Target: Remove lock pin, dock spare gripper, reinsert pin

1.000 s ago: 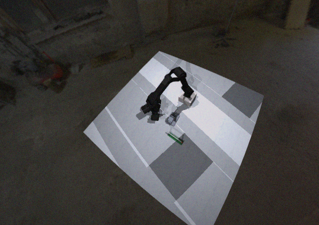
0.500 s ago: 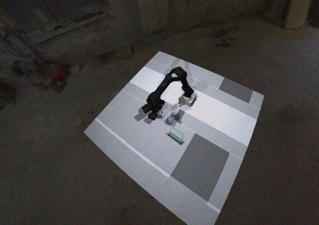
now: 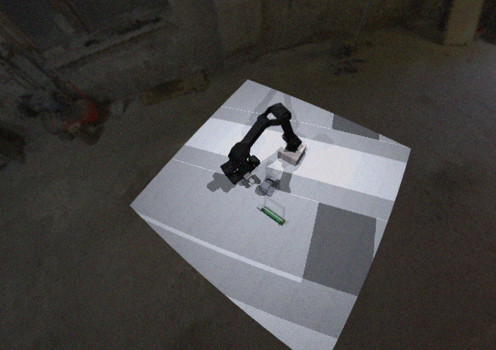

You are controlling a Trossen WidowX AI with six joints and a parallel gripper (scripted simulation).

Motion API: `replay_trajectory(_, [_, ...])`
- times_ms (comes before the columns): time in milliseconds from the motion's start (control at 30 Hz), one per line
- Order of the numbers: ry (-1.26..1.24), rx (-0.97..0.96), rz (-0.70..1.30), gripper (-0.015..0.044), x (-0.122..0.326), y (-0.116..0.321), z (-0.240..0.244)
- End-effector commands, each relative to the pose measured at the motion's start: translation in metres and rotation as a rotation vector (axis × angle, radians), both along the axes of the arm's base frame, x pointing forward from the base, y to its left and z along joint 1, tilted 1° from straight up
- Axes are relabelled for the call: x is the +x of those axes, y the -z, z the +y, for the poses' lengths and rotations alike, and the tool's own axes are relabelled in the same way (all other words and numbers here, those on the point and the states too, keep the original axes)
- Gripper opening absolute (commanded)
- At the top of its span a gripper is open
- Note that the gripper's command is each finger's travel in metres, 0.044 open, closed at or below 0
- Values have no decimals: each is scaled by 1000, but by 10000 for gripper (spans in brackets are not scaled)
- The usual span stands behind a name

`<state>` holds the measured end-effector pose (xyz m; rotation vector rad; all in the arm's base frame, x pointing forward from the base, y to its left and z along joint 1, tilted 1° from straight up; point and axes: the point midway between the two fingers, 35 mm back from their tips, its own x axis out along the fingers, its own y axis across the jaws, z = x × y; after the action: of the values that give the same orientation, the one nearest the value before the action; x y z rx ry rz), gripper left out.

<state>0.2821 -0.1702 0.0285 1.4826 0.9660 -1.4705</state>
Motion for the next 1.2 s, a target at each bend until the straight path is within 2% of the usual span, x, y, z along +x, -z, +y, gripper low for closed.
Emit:
replay_trajectory(0, [91, -2, -9, 0, 0, -2, 0])
replay_trajectory(1167, [962, 23, -32, 0, -8, -4, 1])
